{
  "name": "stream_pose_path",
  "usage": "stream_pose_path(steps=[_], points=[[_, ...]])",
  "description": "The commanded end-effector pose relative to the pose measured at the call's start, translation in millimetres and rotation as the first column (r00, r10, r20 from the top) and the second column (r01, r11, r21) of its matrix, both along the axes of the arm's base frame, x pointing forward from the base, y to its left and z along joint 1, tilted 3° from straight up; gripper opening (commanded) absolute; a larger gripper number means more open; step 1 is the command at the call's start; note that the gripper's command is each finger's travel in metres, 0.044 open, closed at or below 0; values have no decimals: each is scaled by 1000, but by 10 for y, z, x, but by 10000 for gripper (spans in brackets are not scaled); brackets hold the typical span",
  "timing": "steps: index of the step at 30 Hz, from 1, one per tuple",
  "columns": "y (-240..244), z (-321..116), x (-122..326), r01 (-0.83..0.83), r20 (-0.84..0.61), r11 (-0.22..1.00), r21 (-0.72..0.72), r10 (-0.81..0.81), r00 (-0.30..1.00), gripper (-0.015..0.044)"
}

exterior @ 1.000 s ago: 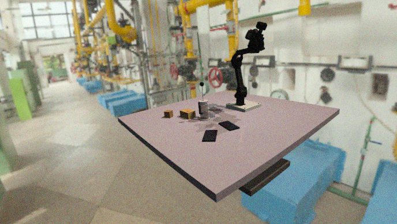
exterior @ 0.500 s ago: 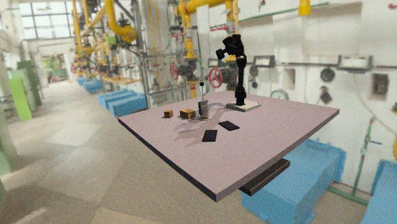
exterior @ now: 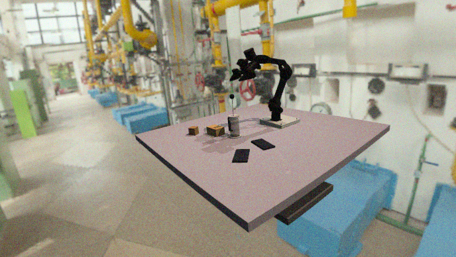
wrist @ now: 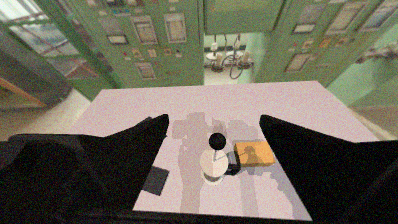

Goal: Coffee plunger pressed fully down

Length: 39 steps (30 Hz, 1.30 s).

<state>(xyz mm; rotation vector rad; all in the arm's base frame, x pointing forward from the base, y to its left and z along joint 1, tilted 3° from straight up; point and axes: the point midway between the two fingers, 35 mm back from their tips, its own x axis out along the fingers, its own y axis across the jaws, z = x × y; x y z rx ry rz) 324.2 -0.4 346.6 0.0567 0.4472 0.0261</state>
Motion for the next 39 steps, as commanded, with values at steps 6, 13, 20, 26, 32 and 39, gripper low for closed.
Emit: stream_pose_path(steps=[6,13,20,26,32,39], points=[[-123,-404,-77,1,-58,1000,-14,-2,998,440],[-88,-730,-69,-4,-58,1000,-14,3,998,440],[-85,-762,5,-4,-57,1000,-14,3,998,440],[-81,-806,91,-5,-56,1000,-14,4,998,440],[-76,-851,176,-5,-55,1000,-14,4,998,440],[-69,-907,270,-6,-54,1000,-14,5,999,440]])
